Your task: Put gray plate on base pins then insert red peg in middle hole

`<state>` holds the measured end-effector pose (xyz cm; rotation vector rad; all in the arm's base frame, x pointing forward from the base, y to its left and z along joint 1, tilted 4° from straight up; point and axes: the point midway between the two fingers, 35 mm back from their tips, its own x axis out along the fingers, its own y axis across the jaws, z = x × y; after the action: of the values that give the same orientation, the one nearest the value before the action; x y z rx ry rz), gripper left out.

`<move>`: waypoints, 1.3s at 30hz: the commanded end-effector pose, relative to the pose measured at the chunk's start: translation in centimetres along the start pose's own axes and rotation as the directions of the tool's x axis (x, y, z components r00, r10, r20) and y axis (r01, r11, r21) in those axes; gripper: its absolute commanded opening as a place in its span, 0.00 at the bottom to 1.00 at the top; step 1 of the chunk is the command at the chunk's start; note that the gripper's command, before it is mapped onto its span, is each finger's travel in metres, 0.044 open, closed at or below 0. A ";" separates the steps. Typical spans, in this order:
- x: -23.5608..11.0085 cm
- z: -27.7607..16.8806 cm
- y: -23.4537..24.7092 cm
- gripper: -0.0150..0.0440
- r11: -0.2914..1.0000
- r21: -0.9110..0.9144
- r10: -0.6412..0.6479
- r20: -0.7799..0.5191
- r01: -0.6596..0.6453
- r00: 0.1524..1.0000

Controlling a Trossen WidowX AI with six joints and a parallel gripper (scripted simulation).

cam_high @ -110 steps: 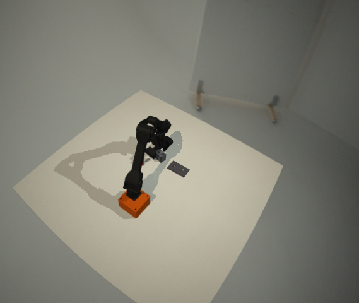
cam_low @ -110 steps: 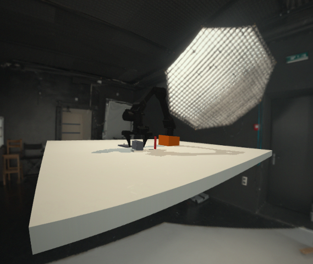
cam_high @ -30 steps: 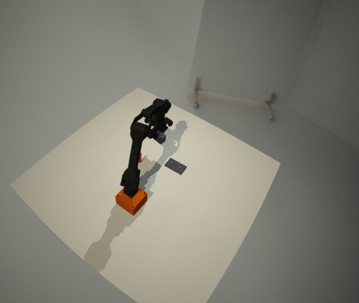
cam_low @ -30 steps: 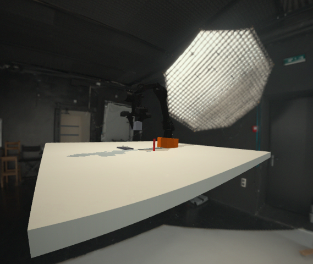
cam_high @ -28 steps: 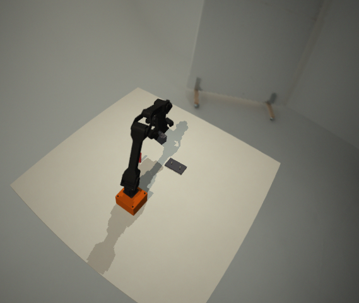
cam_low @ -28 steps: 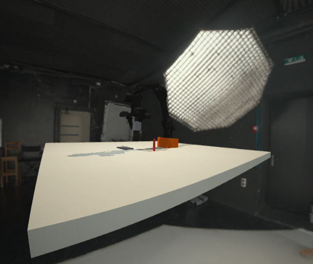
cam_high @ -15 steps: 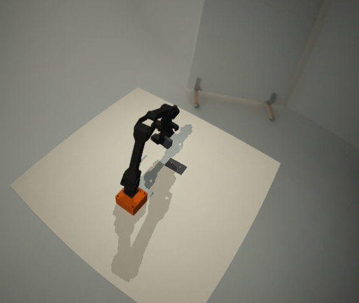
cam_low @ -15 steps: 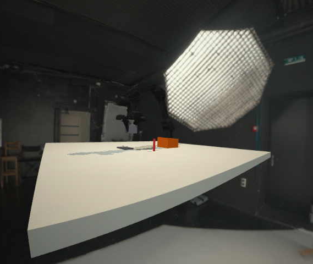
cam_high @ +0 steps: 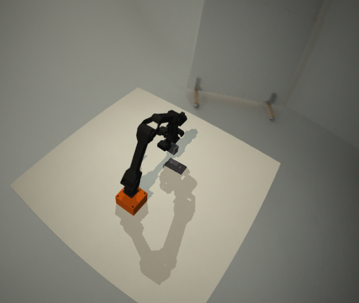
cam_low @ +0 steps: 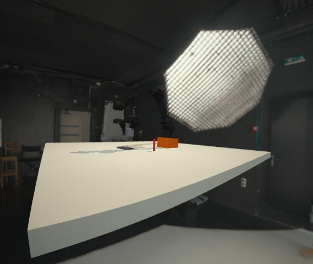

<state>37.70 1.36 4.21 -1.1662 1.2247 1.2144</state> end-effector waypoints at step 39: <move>3.8 -7.3 1.5 0.25 0.995 -0.095 0.011 -0.011 -0.012 1.000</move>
<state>36.01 -5.83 0.45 -1.2346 1.1923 1.2853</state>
